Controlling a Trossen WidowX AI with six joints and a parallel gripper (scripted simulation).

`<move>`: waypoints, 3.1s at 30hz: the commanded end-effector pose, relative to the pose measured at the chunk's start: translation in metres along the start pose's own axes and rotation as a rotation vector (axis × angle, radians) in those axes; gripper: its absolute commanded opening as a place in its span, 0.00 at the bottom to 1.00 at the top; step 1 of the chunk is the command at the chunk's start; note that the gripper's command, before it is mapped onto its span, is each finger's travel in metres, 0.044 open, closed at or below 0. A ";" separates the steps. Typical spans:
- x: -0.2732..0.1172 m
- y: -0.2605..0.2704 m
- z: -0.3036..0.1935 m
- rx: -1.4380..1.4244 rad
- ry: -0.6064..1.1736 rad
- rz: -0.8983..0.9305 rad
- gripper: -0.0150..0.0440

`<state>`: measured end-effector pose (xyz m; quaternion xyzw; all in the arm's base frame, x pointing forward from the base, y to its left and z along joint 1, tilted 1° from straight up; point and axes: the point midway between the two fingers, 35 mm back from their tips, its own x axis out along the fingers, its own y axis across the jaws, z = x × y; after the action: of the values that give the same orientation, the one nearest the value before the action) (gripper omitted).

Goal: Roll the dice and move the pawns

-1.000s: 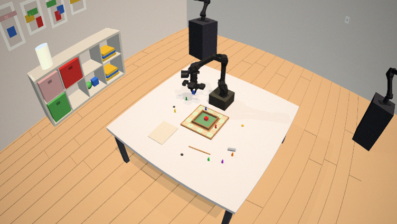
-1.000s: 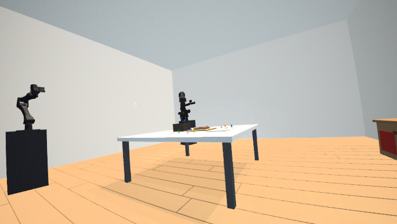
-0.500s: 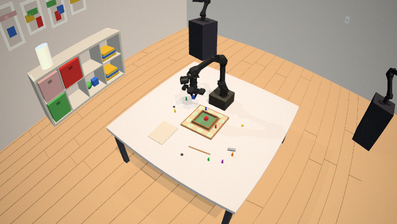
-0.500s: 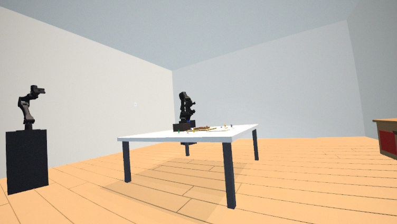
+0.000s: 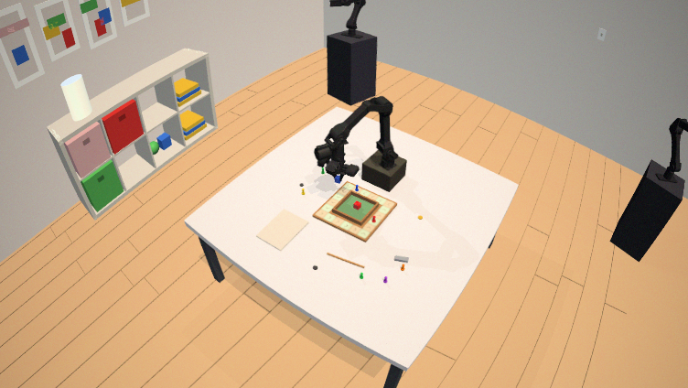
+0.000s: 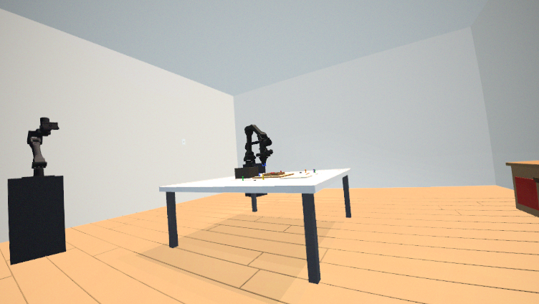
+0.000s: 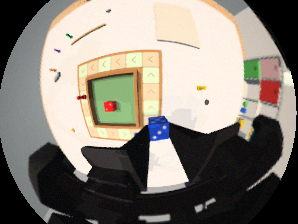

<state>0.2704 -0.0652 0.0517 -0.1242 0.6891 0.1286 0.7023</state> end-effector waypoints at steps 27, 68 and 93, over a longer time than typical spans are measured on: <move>0.033 0.073 0.077 0.165 -0.200 -0.002 0.25; -0.007 0.148 0.054 0.148 -0.857 -0.055 0.25; -0.046 0.147 0.055 0.148 -0.858 -0.055 0.83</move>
<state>0.2666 0.0910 0.0723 -0.0324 0.3512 0.1000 0.9304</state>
